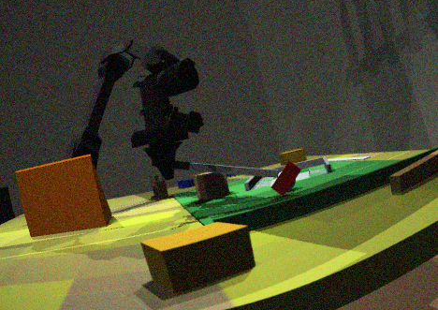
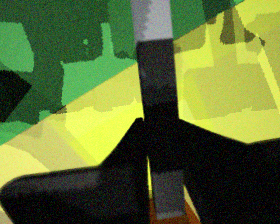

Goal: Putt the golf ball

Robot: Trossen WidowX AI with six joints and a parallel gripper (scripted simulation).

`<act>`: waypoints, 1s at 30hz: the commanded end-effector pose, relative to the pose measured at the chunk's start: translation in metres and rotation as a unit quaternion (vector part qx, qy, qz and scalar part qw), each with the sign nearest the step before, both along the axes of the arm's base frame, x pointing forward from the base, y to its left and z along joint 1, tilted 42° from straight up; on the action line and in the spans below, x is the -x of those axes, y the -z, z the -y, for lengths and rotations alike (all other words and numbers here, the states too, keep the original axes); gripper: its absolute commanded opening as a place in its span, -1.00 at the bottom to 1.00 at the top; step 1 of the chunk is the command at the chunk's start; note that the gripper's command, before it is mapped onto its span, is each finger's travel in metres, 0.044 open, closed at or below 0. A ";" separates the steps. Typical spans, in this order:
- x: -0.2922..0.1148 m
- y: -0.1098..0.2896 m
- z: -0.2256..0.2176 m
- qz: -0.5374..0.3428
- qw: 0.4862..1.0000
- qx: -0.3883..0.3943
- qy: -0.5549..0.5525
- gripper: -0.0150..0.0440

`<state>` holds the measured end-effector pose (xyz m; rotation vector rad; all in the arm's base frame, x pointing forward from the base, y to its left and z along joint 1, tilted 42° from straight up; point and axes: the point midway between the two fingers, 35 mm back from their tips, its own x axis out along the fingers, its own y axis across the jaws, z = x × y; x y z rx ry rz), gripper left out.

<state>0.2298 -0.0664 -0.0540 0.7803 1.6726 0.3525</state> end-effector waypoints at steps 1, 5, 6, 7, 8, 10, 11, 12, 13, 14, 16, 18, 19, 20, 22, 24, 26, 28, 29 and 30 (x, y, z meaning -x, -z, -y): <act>0.000 -0.001 0.001 0.000 1.000 0.000 0.001 -0.49; 0.000 -0.001 0.001 0.000 1.000 0.000 0.001 -0.49; 0.000 -0.001 0.001 0.000 1.000 0.000 0.001 -0.49; 0.000 0.000 0.002 0.000 1.000 0.000 0.001 -0.49; 0.001 0.001 0.003 0.000 1.000 0.000 0.001 -0.49; 0.002 0.006 0.007 0.001 1.000 0.000 0.002 -0.49; 0.003 0.008 0.010 0.001 1.000 0.000 0.003 -0.49; 0.004 0.011 0.013 0.002 1.000 0.001 0.004 -0.49; 0.006 0.015 0.016 0.002 1.000 0.001 0.004 -0.49; 0.007 0.018 0.019 0.003 1.000 0.001 0.005 -0.49; 0.008 0.021 0.021 0.003 1.000 0.001 0.006 -0.49; 0.008 0.021 0.021 0.003 1.000 0.001 0.006 -0.49; 0.008 0.021 0.021 0.003 1.000 0.001 0.006 -0.49; 0.008 0.021 0.021 0.003 1.000 0.001 0.006 -0.49; 0.008 0.021 0.021 0.003 1.000 0.001 0.006 -0.49; 0.009 0.019 0.018 0.000 1.000 -0.002 0.005 -0.49; 0.009 0.019 0.018 0.000 1.000 -0.002 0.005 -0.49; 0.004 0.014 0.013 0.000 1.000 -0.001 0.006 -0.49; -0.001 0.007 0.006 0.001 1.000 0.001 0.006 -0.49; -0.008 -0.001 -0.003 0.001 1.000 0.003 0.007 -0.49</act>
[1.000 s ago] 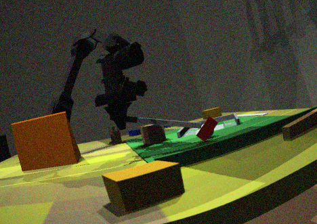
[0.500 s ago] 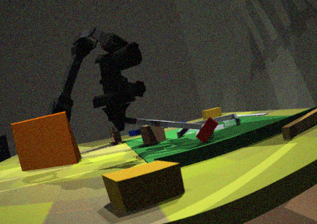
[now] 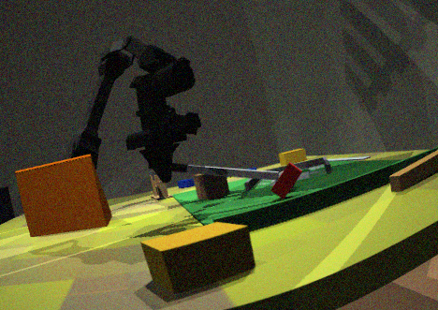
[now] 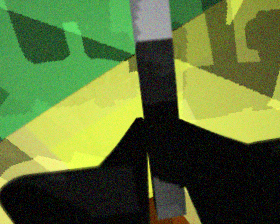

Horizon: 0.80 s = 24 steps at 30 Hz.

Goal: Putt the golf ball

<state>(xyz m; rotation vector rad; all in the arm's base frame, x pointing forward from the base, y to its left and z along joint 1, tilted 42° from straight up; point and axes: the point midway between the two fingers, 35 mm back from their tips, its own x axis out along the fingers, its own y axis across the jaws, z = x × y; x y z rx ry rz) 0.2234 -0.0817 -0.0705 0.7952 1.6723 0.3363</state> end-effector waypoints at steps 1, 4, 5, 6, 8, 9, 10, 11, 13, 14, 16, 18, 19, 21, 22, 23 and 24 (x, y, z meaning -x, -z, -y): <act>-0.020 -0.026 -0.027 0.005 1.000 0.003 -0.001 -0.49; -0.033 -0.051 -0.057 0.007 1.000 0.003 -0.001 -0.49; -0.037 -0.060 -0.068 0.007 1.000 0.001 -0.001 -0.49; -0.039 -0.069 -0.079 0.007 1.000 -0.001 -0.002 -0.49; -0.041 -0.080 -0.094 0.007 1.000 -0.004 -0.003 -0.49; -0.041 -0.081 -0.095 0.007 1.000 -0.004 -0.003 -0.49; -0.041 -0.081 -0.095 0.007 1.000 -0.004 -0.003 -0.49; -0.041 -0.081 -0.095 0.007 1.000 -0.004 -0.003 -0.49; -0.041 -0.081 -0.095 0.007 1.000 -0.004 -0.003 -0.49; -0.041 -0.082 -0.095 0.007 1.000 -0.004 -0.003 -0.49; -0.042 -0.085 -0.092 0.007 1.000 -0.004 -0.003 -0.49; -0.043 -0.090 -0.087 0.007 1.000 -0.003 -0.003 -0.49; -0.044 -0.094 -0.083 0.007 1.000 -0.003 -0.003 -0.49; -0.045 -0.102 -0.076 0.007 1.000 -0.003 -0.003 -0.49; -0.045 -0.106 -0.072 0.007 1.000 -0.003 -0.003 -0.49; -0.046 -0.110 -0.068 0.007 1.000 -0.003 -0.003 -0.49; -0.046 -0.115 -0.064 0.007 1.000 -0.003 -0.003 -0.49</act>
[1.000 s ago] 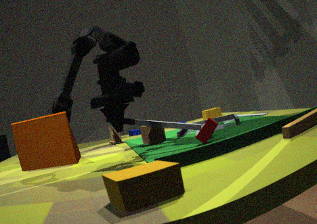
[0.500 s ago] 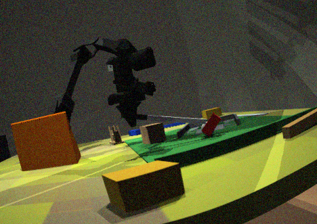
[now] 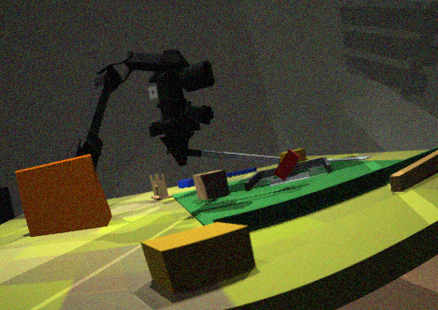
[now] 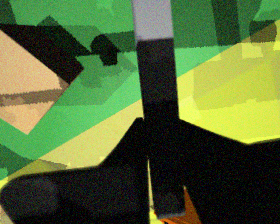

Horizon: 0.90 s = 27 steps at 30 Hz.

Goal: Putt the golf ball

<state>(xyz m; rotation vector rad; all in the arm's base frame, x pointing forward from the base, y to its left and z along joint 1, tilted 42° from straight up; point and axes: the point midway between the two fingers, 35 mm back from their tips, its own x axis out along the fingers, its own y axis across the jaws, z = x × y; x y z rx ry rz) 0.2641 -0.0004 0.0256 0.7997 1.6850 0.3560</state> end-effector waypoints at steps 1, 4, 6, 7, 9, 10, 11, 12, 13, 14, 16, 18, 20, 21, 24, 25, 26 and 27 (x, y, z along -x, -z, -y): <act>-0.005 -0.023 0.021 0.011 1.000 0.005 0.003 -0.49; -0.005 -0.029 0.026 0.011 1.000 0.005 0.003 -0.49; -0.005 -0.029 0.026 0.011 1.000 0.005 0.003 -0.49; -0.005 -0.029 0.026 0.011 1.000 0.005 0.003 -0.49; -0.004 -0.022 0.020 0.006 1.000 0.002 0.004 -0.49; -0.004 -0.022 0.020 0.006 1.000 0.002 0.004 -0.49; -0.004 -0.022 0.020 0.006 1.000 0.002 0.004 -0.49; -0.004 -0.022 0.020 0.006 1.000 0.002 0.004 -0.49; -0.004 -0.022 0.020 0.006 1.000 0.002 0.004 -0.49; -0.004 -0.022 0.020 0.006 1.000 0.002 0.004 -0.49; -0.004 -0.022 0.020 0.006 1.000 0.002 0.004 -0.49; -0.004 -0.022 0.020 0.006 1.000 0.002 0.004 -0.49; -0.004 -0.022 0.020 0.006 1.000 0.002 0.004 -0.49; -0.004 -0.022 0.020 0.006 1.000 0.002 0.004 -0.49; -0.004 -0.022 0.020 0.006 1.000 0.002 0.004 -0.49; -0.004 -0.022 0.020 0.006 1.000 0.002 0.004 -0.49; -0.004 -0.022 0.020 0.006 1.000 0.002 0.004 -0.49; -0.004 -0.022 0.020 0.006 1.000 0.002 0.004 -0.49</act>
